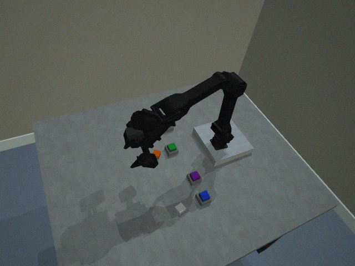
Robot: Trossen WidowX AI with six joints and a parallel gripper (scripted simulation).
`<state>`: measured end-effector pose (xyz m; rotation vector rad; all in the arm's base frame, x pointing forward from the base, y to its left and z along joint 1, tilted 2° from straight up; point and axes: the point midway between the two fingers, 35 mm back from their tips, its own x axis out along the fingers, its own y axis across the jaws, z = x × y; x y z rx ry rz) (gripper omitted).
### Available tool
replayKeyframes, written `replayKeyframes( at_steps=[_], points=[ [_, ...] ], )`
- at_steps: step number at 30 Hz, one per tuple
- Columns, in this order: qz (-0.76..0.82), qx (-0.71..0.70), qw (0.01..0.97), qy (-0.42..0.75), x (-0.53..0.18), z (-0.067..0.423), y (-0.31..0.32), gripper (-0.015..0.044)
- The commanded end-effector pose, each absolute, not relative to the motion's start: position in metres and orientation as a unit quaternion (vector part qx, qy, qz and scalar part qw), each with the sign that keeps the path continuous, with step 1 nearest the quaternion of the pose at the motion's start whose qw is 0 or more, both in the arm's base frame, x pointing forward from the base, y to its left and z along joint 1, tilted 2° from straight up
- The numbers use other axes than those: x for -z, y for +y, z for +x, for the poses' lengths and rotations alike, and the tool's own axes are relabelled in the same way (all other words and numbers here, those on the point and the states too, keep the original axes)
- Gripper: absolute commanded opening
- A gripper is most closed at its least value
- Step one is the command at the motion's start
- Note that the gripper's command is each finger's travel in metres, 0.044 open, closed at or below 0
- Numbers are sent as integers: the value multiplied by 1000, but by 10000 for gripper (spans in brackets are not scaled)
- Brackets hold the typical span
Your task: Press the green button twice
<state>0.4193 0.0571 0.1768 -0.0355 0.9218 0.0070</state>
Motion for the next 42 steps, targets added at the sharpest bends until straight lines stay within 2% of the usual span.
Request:
replayKeyframes(
  at_steps=[1, 11, 20, 27, 34, 42],
  points=[
    [-44, 5, 844, 535, -152, 364, 10, 400],
    [-34, -21, 708, 705, -122, 223, -46, 400],
    [-33, -23, 704, 709, -122, 220, -46, 400],
    [-33, -23, 704, 709, -62, 220, -47, 216],
    [-33, -23, 704, 709, -60, 220, -47, 32],
    [-33, -23, 704, 709, -60, 220, -47, 20]
  ],
)
